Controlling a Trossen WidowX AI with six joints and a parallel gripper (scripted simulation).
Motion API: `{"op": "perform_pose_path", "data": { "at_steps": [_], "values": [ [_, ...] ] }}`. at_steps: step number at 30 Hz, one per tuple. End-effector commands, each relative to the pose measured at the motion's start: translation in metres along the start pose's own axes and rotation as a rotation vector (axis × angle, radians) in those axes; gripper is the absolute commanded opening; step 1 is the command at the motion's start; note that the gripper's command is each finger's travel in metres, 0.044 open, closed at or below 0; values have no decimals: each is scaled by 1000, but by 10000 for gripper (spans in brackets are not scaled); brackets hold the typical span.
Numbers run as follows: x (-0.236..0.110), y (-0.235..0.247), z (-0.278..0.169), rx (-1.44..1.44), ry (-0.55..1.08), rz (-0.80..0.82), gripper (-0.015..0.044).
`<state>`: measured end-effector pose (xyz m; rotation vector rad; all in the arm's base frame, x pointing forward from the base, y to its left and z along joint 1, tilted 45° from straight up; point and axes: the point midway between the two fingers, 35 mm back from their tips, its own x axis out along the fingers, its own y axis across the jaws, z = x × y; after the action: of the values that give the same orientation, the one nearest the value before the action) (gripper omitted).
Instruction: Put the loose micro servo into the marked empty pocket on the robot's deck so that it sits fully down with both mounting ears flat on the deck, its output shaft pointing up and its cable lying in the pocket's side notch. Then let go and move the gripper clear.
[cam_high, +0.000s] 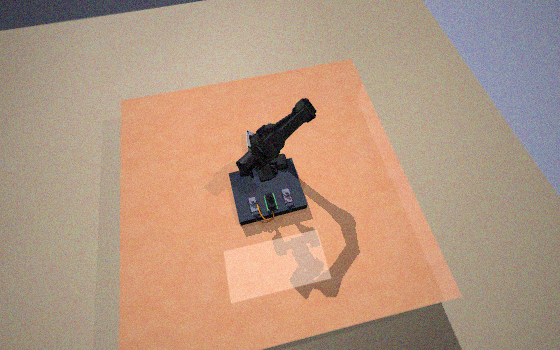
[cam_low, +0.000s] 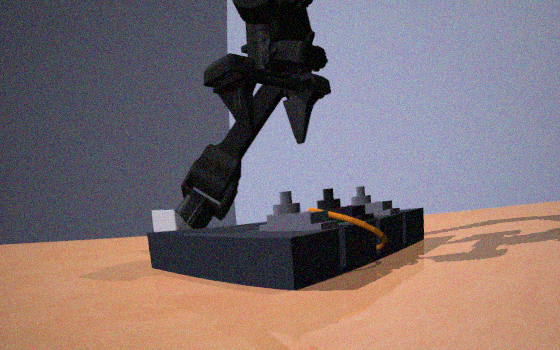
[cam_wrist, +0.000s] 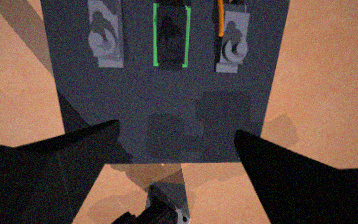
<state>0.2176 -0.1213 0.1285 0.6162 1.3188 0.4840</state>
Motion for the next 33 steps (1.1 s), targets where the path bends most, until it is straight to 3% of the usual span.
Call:
{"op": "perform_pose_path", "data": {
  "at_steps": [1, 12, 33],
  "values": [
    [-3, 4, -13, -12, 7, 4, 440],
    [-43, 2, -9, -10, -106, -128, 440],
    [-44, 2, -9, -10, -108, -131, 440]
  ]
}}
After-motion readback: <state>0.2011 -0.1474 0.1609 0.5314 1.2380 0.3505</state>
